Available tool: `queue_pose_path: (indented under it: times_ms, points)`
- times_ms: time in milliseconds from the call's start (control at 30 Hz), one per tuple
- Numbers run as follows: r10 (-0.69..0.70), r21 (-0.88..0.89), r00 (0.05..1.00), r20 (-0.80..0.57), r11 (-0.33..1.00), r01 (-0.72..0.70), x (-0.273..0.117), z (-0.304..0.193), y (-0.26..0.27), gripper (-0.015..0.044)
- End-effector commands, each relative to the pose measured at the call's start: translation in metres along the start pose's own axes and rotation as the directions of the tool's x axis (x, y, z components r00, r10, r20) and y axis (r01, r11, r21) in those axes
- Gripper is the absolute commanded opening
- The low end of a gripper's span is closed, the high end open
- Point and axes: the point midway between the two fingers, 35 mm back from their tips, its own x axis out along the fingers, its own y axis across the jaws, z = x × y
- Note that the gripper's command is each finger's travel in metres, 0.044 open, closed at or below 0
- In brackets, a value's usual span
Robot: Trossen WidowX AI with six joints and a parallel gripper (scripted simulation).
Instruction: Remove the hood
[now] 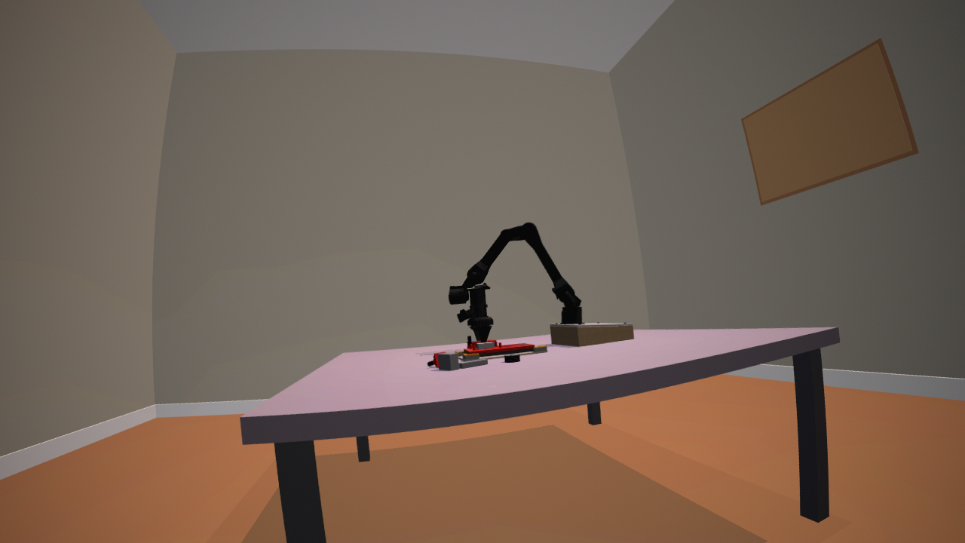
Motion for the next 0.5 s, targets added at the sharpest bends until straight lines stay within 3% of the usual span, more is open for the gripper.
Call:
queue_pose_path:
  times_ms: [0,467]
  points:
    - [-0.003,-0.003,1.0,-0.001,1.0,0.003,0.0026,-0.0006,-0.0004,0.0]
    - [-0.003,-0.003,1.0,-0.002,1.0,0.003,0.0095,-0.0008,-0.0003,0.0]
